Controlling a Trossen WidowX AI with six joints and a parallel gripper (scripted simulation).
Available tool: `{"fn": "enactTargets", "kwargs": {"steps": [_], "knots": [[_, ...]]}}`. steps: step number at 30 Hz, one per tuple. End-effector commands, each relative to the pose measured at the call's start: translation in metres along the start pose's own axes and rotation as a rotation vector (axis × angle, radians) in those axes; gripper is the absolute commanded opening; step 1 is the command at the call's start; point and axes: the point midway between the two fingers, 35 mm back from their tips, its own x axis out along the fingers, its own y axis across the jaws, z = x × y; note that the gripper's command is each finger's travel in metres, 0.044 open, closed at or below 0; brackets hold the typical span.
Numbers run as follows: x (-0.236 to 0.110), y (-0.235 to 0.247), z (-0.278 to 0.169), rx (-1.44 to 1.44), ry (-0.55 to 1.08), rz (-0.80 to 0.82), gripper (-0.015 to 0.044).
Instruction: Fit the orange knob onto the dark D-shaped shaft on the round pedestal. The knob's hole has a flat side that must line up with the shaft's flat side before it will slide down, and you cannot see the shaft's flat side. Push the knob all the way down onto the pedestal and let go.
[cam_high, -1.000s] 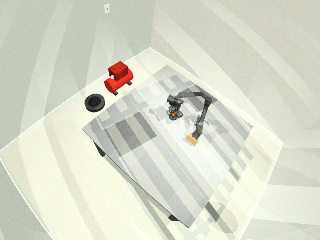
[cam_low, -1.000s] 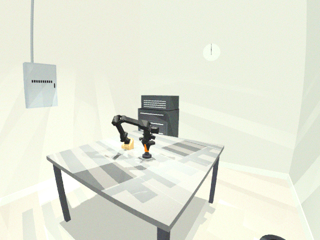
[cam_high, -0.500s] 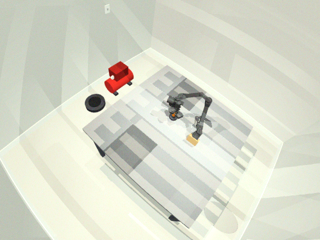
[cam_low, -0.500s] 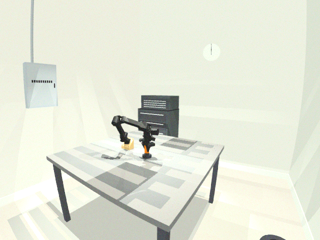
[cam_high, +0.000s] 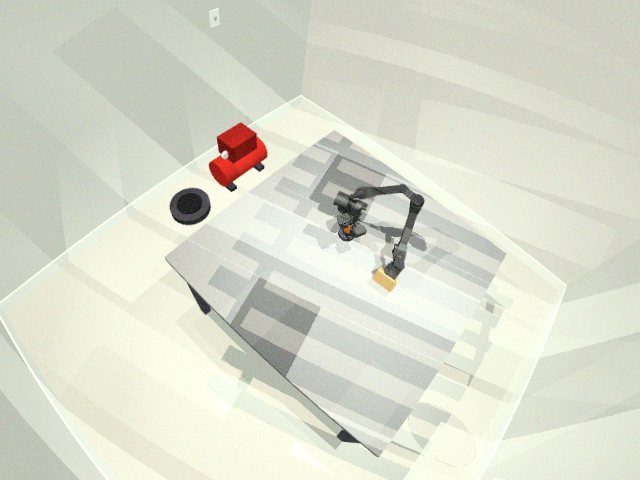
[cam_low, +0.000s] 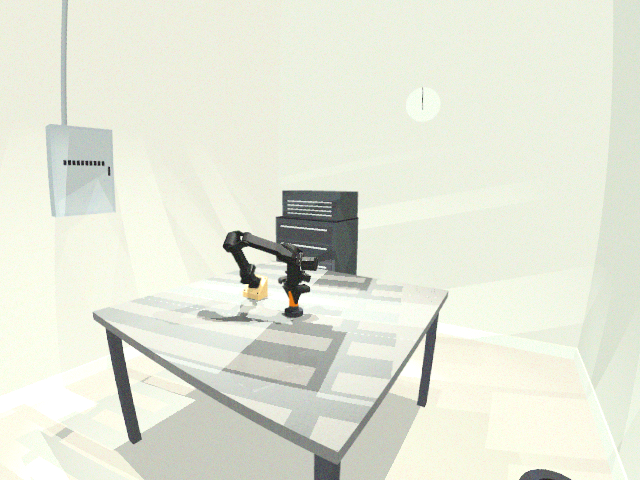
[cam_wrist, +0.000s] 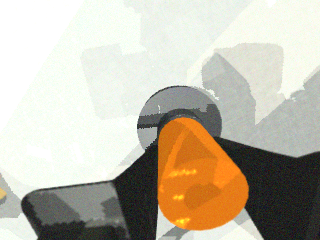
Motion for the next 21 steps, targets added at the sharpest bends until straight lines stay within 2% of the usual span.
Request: {"fn": "enactTargets", "kwargs": {"steps": [1,9,18,21], "knots": [[0.0,0.0,0.0,0.001,0.0,0.0,0.0236],[0.0,0.0,0.0,0.001,0.0,0.0,0.044],[-0.002,0.0,0.0,0.001,-0.001,0.0,0.044],[-0.033,-0.003,0.003,-0.001,-0.006,0.002,0.044]]}}
